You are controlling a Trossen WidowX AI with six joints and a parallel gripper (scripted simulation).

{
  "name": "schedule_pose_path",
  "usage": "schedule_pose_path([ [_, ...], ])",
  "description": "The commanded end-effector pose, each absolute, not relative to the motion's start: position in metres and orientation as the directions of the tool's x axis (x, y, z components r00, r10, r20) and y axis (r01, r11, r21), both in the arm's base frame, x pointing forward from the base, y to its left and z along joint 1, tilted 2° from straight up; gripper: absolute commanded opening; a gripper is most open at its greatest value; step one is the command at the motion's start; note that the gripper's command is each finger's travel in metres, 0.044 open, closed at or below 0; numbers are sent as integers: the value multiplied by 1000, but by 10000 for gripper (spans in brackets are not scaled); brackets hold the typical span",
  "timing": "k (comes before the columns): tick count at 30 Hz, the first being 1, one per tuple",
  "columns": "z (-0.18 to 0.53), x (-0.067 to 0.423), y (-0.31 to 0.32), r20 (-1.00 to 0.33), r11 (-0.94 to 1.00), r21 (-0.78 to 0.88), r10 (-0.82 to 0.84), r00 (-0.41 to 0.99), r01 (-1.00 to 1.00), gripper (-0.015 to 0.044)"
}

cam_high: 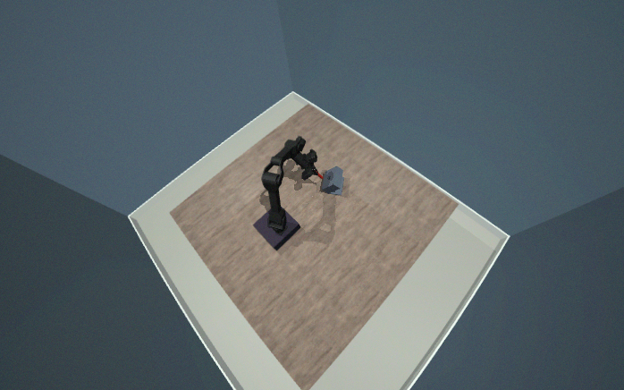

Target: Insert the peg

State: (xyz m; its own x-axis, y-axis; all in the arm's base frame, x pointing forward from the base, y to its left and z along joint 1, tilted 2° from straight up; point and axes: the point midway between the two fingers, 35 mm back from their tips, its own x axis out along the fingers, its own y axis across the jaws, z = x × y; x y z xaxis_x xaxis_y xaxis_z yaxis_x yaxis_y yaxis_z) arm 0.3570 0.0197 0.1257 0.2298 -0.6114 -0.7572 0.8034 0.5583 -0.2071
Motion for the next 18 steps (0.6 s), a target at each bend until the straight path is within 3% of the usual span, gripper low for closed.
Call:
schedule_pose_path([
  [1, 127, 358, 23, -747, 546, -189, -620, 242, 816, 0],
  [18, 132, 359, 41, -713, 491, -85, -638, 292, 867, 0],
])
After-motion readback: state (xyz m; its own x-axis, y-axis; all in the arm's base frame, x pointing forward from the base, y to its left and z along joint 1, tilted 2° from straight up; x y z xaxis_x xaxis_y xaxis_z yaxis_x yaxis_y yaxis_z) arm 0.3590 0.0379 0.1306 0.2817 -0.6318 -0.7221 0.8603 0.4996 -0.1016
